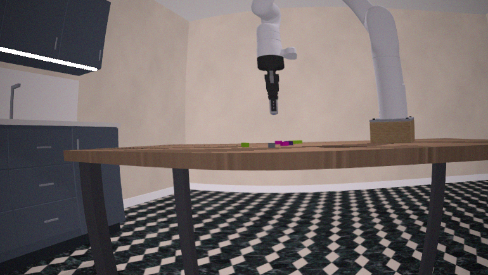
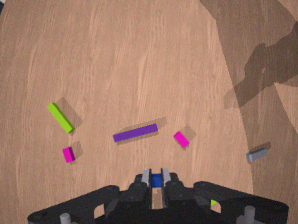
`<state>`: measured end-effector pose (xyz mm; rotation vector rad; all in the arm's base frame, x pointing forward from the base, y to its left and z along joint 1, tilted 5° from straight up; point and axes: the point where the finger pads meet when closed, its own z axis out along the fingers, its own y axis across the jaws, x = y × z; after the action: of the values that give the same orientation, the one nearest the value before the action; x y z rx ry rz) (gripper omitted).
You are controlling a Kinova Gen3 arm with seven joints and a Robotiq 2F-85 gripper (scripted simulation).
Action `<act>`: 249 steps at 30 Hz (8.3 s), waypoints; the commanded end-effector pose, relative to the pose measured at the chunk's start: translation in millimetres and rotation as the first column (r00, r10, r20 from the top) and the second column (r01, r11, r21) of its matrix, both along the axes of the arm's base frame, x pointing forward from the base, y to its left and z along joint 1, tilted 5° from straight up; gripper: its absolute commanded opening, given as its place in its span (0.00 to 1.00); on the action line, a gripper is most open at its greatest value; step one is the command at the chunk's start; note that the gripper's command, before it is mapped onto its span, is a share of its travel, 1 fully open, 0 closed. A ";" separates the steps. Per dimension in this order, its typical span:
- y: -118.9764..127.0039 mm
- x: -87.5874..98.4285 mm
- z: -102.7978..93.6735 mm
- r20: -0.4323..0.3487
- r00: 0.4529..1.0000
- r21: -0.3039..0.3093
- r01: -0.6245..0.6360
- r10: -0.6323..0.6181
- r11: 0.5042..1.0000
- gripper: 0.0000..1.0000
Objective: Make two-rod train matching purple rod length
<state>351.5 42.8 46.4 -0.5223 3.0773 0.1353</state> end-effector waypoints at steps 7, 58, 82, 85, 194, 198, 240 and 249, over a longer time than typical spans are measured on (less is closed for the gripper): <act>-0.4 4.2 19.0 0.016 1.000 -0.002 -0.003 0.003 1.000 0.05; -131.6 88.9 8.7 0.041 0.948 -0.012 -0.316 0.316 0.949 0.05; -126.9 93.5 -60.1 0.046 0.948 -0.018 -0.316 0.316 0.949 0.05; -126.2 94.3 -69.8 0.047 0.948 -0.018 -0.316 0.316 0.949 0.05; -127.1 91.8 -78.8 0.047 0.942 -0.018 -0.331 0.331 0.944 0.05; -127.1 91.8 -78.8 0.047 0.942 -0.018 -0.331 0.331 0.944 0.05; -126.2 92.3 -90.9 0.047 0.942 -0.018 -0.331 0.331 0.944 0.05; -126.2 92.3 -90.9 0.047 0.942 -0.018 -0.331 0.331 0.944 0.05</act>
<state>442.7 -83.1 -43.8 -0.9990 2.9291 0.1140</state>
